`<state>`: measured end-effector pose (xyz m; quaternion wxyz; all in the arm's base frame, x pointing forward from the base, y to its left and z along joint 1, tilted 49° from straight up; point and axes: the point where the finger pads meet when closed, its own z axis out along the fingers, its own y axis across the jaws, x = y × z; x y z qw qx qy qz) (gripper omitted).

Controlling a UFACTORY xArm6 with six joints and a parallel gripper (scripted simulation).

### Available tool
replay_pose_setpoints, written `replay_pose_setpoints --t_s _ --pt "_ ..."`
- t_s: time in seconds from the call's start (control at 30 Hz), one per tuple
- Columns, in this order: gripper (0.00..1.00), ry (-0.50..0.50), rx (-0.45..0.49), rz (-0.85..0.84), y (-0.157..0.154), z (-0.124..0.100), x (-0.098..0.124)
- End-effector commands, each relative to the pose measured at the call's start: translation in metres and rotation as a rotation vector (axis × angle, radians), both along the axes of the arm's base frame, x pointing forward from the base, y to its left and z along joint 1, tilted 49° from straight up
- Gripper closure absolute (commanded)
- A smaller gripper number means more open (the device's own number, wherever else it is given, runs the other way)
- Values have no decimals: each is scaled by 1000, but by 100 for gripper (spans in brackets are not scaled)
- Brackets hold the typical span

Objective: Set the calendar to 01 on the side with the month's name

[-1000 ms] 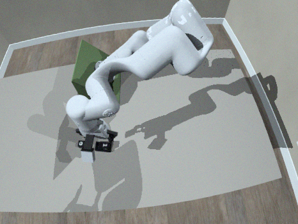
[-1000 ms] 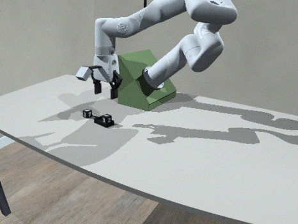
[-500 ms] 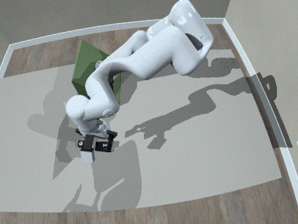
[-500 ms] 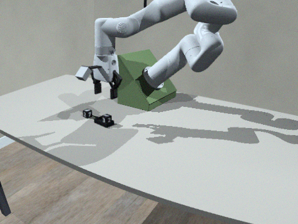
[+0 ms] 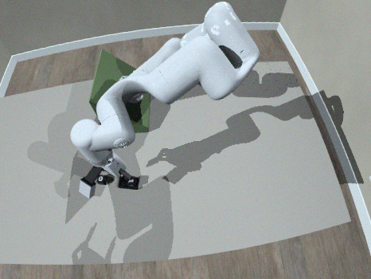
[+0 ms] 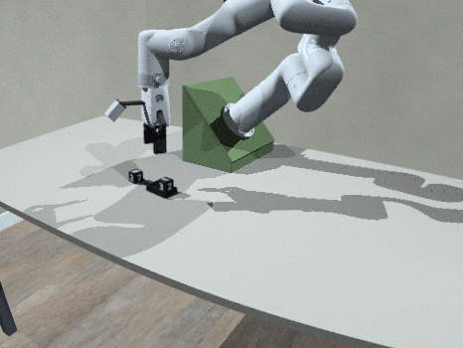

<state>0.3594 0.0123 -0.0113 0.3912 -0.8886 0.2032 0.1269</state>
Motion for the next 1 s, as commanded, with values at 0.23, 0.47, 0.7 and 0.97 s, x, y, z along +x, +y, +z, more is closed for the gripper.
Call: replay_pose_setpoints --t_s 0.23,0.47,0.7,0.97 --pt "0 295 -31 -257 -18 -26 0" --pt "0 438 -44 -384 -26 -39 -1" --pt "0 621 -60 -547 -35 -56 -4" --pt "0 810 -76 -713 -45 -74 -9"
